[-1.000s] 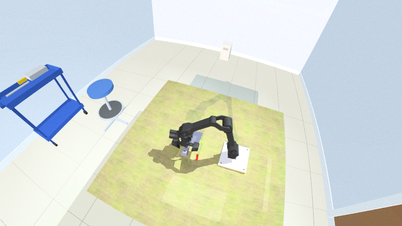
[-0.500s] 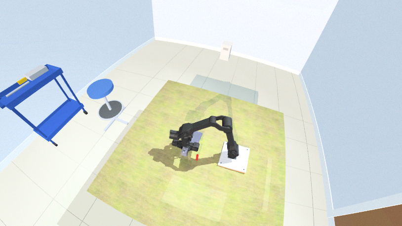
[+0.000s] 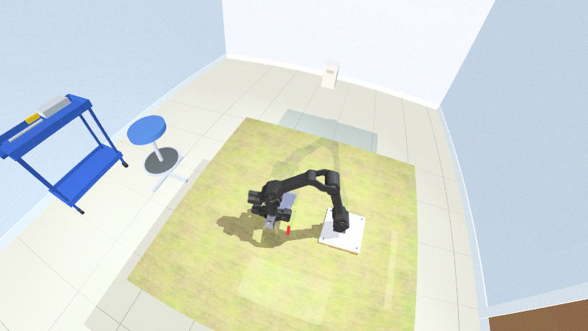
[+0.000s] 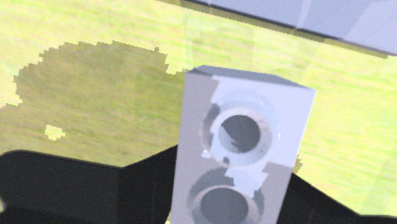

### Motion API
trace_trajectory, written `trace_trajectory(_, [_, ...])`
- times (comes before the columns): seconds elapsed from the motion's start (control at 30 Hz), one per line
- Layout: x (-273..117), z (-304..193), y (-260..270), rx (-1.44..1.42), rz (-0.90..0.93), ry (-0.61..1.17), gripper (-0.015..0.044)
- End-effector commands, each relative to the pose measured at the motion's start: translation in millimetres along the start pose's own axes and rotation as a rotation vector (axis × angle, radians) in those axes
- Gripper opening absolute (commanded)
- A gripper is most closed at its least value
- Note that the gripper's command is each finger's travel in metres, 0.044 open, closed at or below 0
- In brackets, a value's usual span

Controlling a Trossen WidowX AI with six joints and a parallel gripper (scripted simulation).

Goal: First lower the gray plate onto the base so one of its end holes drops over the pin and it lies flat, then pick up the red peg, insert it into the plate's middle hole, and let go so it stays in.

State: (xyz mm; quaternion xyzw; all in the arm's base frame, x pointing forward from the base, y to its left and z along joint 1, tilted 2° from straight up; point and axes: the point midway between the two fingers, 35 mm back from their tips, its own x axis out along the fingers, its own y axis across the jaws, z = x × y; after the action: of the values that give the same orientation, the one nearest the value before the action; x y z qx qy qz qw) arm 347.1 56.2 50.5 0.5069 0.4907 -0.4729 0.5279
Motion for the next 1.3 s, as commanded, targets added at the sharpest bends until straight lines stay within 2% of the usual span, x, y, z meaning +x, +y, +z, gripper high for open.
trace_trajectory(0.0, [-1.3,0.7,0.1,0.001,-0.001,-0.004,0.0000])
trace_trajectory(1.27, [-120.3,-4.5,1.4,0.001,-0.001,-0.004,0.0000])
